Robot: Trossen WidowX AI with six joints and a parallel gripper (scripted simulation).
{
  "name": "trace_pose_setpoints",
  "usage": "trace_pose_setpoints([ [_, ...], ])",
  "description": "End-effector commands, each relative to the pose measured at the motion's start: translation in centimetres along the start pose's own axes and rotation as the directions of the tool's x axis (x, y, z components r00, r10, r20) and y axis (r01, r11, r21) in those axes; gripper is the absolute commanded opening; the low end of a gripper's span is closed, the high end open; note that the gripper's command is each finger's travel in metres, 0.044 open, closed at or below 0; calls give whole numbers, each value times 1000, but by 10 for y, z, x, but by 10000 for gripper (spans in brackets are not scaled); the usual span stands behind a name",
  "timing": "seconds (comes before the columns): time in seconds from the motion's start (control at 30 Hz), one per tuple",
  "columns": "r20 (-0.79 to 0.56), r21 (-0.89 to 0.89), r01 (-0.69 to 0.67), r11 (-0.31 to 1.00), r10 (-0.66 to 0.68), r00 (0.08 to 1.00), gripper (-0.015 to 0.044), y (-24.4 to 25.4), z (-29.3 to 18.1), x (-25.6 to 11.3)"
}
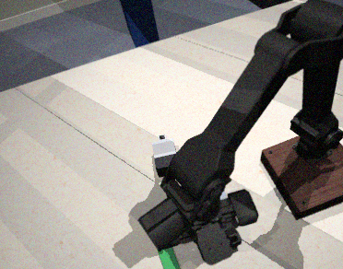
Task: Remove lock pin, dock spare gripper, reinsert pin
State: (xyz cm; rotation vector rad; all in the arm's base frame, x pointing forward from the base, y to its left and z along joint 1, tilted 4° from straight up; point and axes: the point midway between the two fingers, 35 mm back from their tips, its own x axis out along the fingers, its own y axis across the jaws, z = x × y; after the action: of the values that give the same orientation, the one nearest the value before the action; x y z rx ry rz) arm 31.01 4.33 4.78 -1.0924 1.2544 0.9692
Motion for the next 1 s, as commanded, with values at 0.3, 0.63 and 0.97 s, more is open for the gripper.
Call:
trace_pose_setpoints([
  [0.3, 6, -2, 0, 1000, 0, 1000, 0, 0, 1, 0],
  [0.63, 88, -1, -4, 1000, 4, 996, 0, 0, 3, -4],
  [0.97, 161, -5, -7, 1000, 7, 987, 0, -2, 10, -10],
])
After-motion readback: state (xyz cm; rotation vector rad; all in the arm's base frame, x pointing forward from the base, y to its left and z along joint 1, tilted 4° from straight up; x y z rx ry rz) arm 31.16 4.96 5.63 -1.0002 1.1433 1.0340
